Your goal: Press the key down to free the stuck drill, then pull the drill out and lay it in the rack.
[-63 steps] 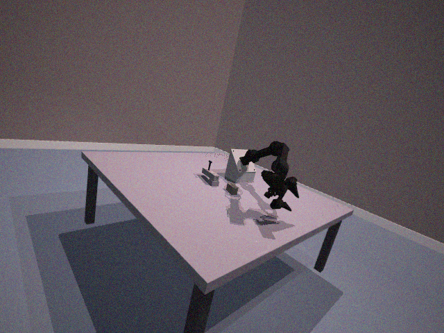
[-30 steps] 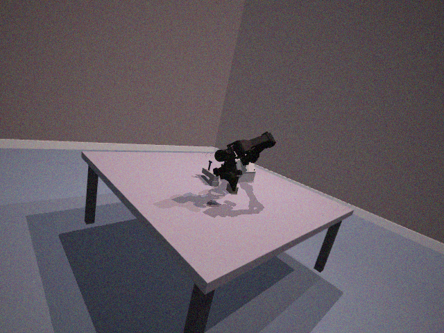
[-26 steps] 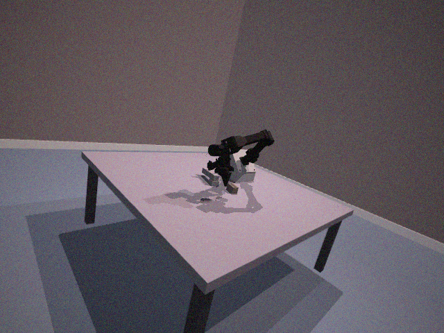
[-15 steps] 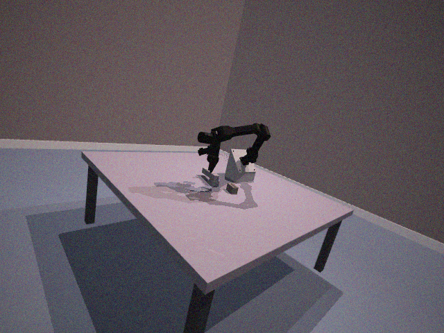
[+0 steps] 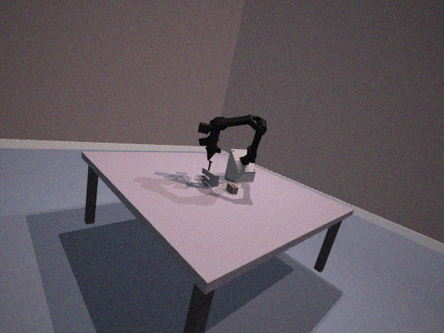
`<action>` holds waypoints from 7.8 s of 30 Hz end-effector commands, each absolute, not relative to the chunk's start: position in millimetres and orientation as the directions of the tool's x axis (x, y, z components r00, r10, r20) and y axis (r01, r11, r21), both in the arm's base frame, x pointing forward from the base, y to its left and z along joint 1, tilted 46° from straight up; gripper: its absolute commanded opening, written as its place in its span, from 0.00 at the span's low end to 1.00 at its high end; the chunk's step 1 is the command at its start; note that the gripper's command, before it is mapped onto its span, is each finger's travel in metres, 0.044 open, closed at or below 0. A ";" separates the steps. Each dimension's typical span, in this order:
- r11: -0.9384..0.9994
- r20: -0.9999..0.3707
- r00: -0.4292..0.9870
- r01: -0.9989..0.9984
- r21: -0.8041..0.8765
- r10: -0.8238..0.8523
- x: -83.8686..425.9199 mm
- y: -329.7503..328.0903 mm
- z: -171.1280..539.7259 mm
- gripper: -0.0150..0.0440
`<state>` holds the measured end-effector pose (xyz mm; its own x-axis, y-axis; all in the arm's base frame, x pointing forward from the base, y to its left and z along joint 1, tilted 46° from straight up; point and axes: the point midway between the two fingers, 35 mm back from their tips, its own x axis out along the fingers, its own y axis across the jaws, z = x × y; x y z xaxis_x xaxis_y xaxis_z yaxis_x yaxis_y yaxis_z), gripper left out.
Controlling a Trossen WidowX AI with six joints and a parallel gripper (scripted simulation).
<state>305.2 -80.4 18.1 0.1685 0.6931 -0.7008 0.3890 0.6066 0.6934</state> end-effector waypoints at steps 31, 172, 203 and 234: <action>0.653 -0.705 0.115 0.299 0.696 0.700 262.1 -79.6 -12.6 0.25; 0.654 -0.707 0.115 0.300 0.694 0.698 261.9 -114.0 17.8 0.70; 0.289 -0.697 0.118 -0.948 0.134 0.708 321.1 62.5 69.3 1.00; 0.289 -0.696 0.118 -0.948 0.134 0.708 323.5 82.1 36.3 1.00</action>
<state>326.9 77.5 44.4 0.1312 0.7058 -0.6962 -0.9498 0.2906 0.1157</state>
